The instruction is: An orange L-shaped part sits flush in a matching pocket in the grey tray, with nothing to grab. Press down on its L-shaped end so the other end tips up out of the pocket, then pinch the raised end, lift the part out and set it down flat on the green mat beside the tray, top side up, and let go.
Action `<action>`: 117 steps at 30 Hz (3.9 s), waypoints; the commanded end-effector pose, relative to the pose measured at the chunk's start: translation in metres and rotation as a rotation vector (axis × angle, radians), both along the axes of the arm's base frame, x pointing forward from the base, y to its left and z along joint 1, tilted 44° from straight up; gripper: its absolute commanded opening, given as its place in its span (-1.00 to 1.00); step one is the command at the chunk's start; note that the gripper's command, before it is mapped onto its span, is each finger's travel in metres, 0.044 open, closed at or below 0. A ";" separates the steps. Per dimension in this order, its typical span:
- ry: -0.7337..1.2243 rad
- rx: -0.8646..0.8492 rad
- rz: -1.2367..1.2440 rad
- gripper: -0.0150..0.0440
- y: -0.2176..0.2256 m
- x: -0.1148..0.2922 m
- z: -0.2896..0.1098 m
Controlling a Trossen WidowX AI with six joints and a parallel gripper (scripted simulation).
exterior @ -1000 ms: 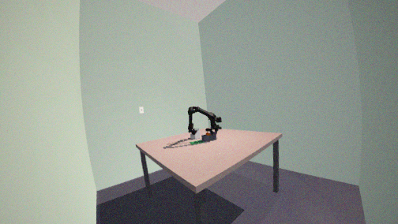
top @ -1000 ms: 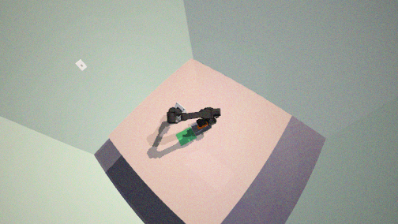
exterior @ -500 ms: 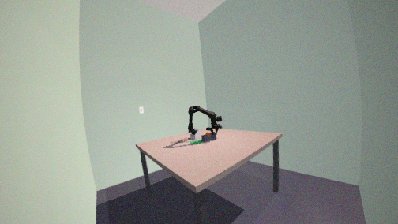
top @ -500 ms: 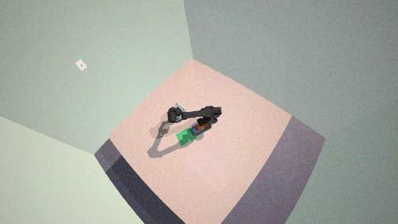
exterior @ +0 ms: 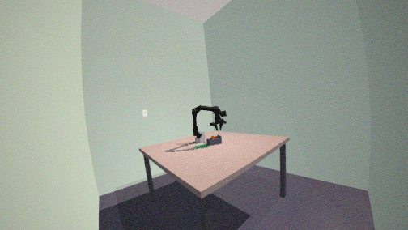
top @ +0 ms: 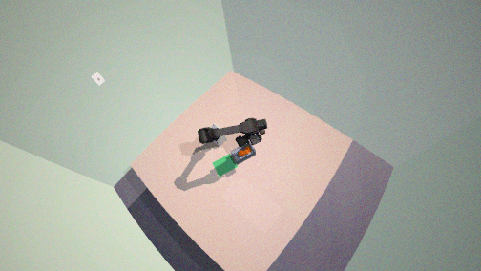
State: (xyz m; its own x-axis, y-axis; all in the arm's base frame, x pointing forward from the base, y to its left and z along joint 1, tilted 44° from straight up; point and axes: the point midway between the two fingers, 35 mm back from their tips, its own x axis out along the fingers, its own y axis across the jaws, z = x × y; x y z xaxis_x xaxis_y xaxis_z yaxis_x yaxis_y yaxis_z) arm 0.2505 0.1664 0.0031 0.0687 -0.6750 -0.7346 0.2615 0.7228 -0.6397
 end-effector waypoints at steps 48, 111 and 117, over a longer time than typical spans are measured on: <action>1.074 -0.103 1.135 0.46 -0.058 -0.011 0.053; 1.068 -0.101 1.130 -0.12 -0.110 -0.007 -0.002; 1.068 -0.101 1.130 -0.39 -0.110 -0.007 -0.002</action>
State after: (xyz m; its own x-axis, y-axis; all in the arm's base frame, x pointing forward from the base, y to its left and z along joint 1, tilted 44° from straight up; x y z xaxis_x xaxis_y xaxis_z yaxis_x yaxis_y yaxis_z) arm 0.2438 0.0565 0.0011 0.0517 -0.6829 -0.7287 -0.9607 0.1653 -0.2231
